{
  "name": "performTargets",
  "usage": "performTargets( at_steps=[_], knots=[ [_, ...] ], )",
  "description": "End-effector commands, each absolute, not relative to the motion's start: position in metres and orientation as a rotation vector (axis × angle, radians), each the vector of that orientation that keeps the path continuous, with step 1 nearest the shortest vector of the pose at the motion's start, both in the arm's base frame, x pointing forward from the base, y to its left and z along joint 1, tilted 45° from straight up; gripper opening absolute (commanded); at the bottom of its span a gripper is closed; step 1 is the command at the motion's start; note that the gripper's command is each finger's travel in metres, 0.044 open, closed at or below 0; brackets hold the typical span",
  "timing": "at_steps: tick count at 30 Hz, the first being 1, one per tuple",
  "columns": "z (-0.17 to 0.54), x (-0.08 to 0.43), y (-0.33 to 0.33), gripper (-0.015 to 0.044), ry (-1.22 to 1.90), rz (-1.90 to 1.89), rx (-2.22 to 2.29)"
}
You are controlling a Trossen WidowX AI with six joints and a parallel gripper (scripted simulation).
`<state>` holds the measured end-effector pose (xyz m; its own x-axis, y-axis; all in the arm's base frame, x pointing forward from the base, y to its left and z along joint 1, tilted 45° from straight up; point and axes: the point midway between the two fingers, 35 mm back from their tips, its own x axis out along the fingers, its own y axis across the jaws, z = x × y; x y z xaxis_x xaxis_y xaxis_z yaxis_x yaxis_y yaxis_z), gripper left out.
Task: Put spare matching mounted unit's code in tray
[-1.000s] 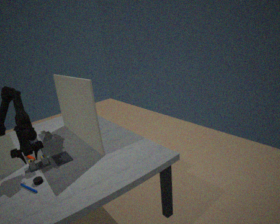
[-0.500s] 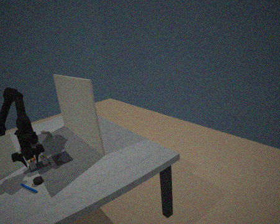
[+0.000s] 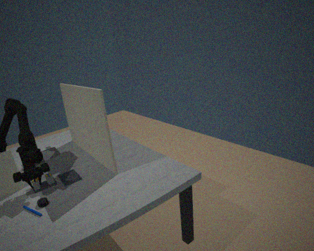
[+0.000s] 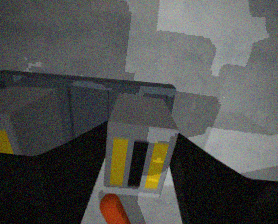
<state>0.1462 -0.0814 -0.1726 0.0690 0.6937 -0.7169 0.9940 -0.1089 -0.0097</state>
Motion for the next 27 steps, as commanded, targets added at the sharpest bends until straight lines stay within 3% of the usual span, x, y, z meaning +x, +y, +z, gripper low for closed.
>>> performTargets(
  at_steps=[1, 6, 11, 19, 27],
  knots=[
    [-0.173, 0.146, -0.082, 0.0149, 1.672, -0.794, 1.858],
    [-0.173, 0.146, -0.082, 0.0115, 1.672, -0.794, 1.858],
    [-0.173, 0.146, -0.082, 0.0000, 1.672, -0.794, 1.858],
    [-0.172, 0.146, -0.083, 0.0000, 1.671, -0.794, 1.858],
    [-0.132, 0.144, -0.124, 0.0000, 1.666, -0.799, 1.862]
  ],
)
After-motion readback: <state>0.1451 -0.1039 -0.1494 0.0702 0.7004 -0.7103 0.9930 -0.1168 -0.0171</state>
